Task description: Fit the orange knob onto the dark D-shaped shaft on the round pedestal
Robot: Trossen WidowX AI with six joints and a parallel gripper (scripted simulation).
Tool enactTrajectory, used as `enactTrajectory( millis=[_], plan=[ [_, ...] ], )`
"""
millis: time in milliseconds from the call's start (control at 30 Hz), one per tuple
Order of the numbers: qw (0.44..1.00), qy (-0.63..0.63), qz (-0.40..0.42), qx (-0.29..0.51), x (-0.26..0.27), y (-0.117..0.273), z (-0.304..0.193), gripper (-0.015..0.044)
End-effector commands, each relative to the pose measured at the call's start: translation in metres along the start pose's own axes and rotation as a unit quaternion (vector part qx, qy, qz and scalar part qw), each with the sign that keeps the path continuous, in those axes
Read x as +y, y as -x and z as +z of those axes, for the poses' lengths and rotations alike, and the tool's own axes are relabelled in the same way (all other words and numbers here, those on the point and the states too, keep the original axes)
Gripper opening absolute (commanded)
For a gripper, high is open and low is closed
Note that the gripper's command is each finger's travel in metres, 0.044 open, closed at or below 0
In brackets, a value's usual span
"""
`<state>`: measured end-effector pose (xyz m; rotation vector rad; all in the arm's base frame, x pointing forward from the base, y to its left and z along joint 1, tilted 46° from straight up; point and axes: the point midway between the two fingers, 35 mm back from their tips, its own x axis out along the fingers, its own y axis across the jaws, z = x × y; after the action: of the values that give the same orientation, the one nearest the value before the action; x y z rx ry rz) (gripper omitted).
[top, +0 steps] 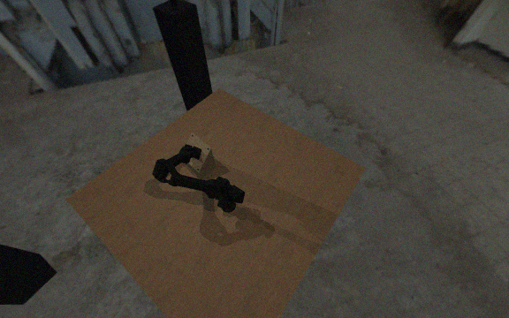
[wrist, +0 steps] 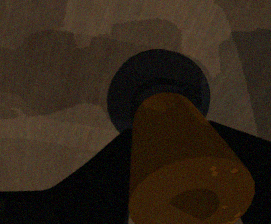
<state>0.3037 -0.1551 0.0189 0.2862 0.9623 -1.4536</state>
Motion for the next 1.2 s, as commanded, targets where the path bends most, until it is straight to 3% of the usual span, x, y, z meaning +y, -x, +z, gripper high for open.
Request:
enactTrajectory(
  millis=[0,467,1000,1167],
  plan=[
    [1.000,0.002,0.002,0.000,0.0012,-0.0033,-0.0001,0.0000],
    [1.000,-0.002,0.001,0.002,0.0000,-0.0102,0.0003,0.0000],
    [1.000,-0.002,0.001,0.002,0.0000,-0.0102,0.0003,0.0420],
    [1.000,-0.002,0.001,0.002,0.0000,-0.0102,0.0003,0.0440]
  ],
)
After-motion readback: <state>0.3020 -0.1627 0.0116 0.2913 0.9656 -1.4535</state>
